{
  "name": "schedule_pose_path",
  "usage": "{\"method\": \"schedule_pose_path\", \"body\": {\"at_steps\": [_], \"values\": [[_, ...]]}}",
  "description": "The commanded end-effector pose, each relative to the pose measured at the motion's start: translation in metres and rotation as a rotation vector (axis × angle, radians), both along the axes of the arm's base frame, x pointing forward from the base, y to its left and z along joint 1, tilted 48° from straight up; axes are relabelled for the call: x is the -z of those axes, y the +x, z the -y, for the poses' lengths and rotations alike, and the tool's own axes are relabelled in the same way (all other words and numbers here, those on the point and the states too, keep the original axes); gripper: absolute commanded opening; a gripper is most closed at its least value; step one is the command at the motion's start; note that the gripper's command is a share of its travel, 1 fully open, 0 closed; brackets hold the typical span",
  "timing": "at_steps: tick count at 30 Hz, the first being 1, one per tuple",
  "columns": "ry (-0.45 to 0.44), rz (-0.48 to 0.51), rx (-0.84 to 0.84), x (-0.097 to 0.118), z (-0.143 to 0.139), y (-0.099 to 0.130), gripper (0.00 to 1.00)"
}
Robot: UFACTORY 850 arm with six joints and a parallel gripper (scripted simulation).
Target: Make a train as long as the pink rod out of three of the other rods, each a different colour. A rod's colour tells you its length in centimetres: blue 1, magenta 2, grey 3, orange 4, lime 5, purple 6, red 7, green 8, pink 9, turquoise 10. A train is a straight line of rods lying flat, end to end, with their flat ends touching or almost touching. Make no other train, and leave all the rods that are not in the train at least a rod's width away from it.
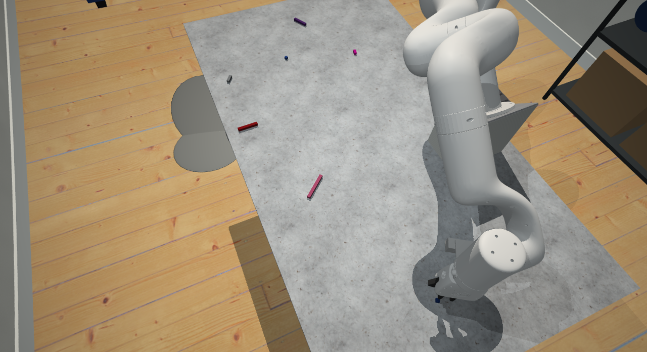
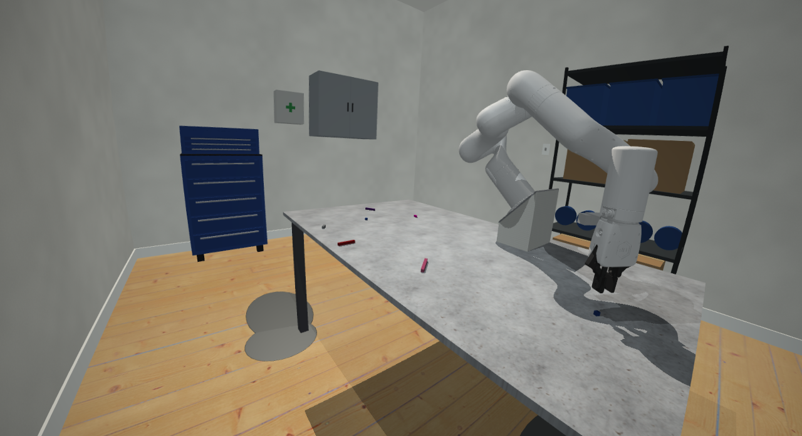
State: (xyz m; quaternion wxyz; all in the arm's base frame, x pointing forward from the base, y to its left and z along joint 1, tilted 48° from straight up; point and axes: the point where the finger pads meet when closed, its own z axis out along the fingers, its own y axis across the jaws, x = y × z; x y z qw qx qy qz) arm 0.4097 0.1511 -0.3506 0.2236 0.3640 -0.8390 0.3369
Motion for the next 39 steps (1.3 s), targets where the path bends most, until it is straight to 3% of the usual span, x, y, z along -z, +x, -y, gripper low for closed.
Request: {"method": "schedule_pose_path", "body": {"at_steps": [1,39], "values": [[0.001,0.002,0.0,-0.0005,-0.0012,0.001,0.24],[0.001,0.002,0.0,0.0056,0.0052,0.0,0.24]]}}
